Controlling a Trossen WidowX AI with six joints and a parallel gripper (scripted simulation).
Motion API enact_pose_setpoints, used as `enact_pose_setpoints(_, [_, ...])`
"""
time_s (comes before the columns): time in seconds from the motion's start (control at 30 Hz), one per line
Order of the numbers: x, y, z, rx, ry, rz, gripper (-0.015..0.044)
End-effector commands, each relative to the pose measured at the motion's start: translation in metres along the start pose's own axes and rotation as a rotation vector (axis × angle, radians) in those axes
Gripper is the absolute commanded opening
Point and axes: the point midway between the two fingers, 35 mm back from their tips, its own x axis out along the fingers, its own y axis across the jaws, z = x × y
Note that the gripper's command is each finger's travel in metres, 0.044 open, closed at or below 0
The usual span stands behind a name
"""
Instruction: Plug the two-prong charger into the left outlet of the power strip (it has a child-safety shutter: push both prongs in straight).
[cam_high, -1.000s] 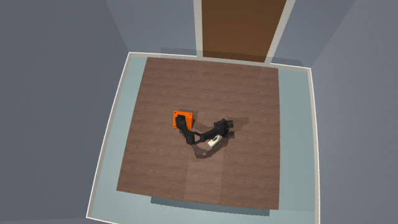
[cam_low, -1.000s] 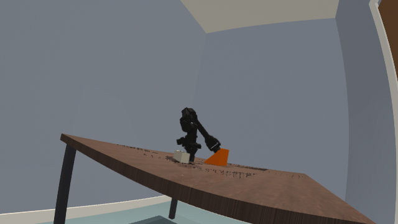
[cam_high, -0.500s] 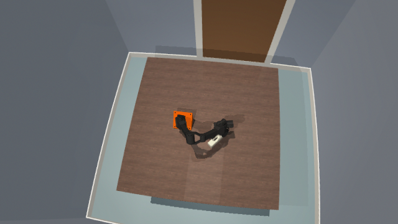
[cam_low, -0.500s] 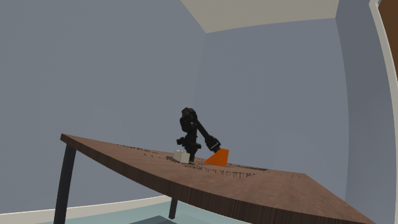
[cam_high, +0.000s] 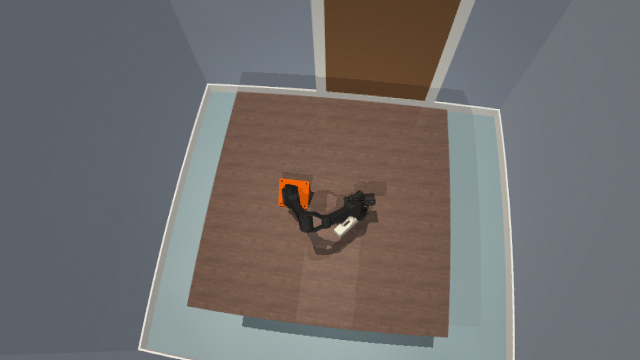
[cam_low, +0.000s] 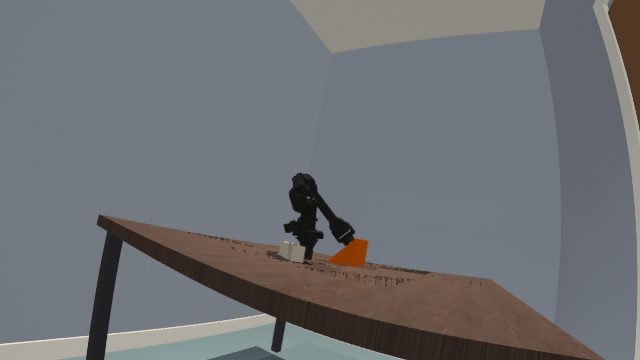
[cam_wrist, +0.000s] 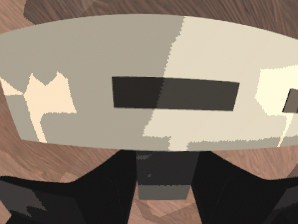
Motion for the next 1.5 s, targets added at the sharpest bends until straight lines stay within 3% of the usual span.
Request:
enact_pose_setpoints(0.0, [-0.0019,-0.0001,0.0075,0.013,-0.026,-0.001,0.0000])
enact_pose_setpoints(1.17, [0.0008,0.0004,-0.0004,0.000,0.000,0.001,0.0000])
enact_pose_setpoints(1.47, [0.0008,0.0004,-0.0004,0.000,0.000,0.001,0.0236])
